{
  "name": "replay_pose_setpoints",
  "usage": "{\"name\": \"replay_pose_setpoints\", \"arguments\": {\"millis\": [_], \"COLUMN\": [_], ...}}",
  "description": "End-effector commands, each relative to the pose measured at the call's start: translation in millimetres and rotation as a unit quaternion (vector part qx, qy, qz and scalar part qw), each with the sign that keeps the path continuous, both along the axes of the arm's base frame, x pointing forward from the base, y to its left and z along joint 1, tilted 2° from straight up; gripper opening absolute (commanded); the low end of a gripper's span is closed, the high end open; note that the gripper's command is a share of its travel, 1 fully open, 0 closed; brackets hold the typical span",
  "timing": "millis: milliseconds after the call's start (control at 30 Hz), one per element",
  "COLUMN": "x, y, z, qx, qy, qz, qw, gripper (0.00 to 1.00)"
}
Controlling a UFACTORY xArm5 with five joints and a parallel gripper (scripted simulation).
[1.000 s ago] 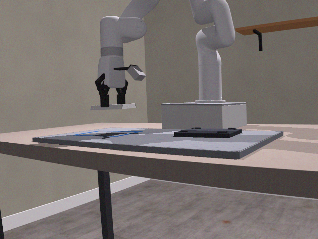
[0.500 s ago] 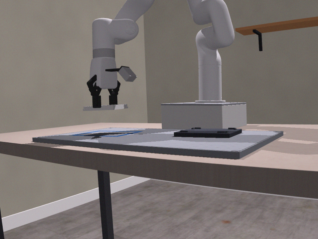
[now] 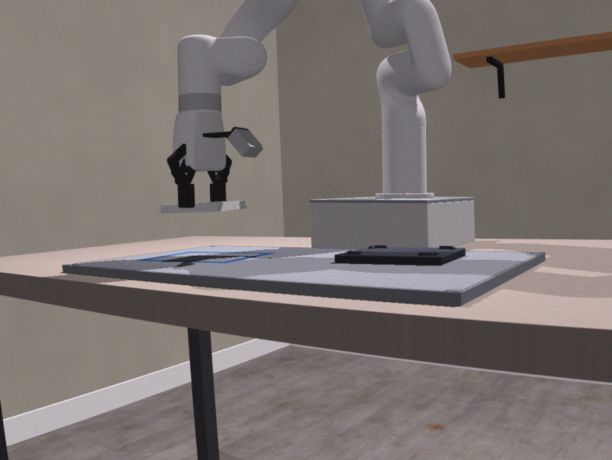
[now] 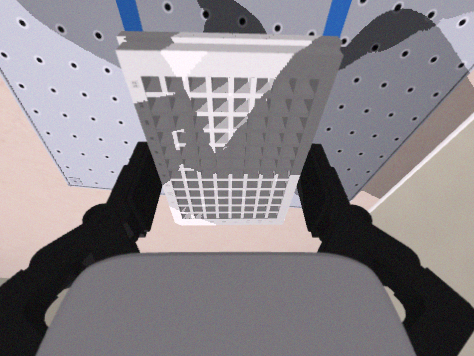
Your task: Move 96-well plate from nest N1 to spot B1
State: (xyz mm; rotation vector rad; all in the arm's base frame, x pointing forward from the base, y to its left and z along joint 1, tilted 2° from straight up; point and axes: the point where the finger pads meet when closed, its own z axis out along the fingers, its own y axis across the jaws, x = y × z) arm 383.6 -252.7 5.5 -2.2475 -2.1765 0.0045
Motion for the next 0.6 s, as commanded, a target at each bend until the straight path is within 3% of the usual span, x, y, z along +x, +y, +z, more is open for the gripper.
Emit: {"name": "replay_pose_setpoints", "arguments": {"millis": [0,567], "x": [1.2,1.3], "y": [-0.4,0.5], "z": [1.3,-2.0], "qx": [-0.001,-0.001], "qy": [-0.002,-0.002], "qz": [0.0,0.0], "qw": [1.0,1.0], "gripper": [0.0,0.0]}}
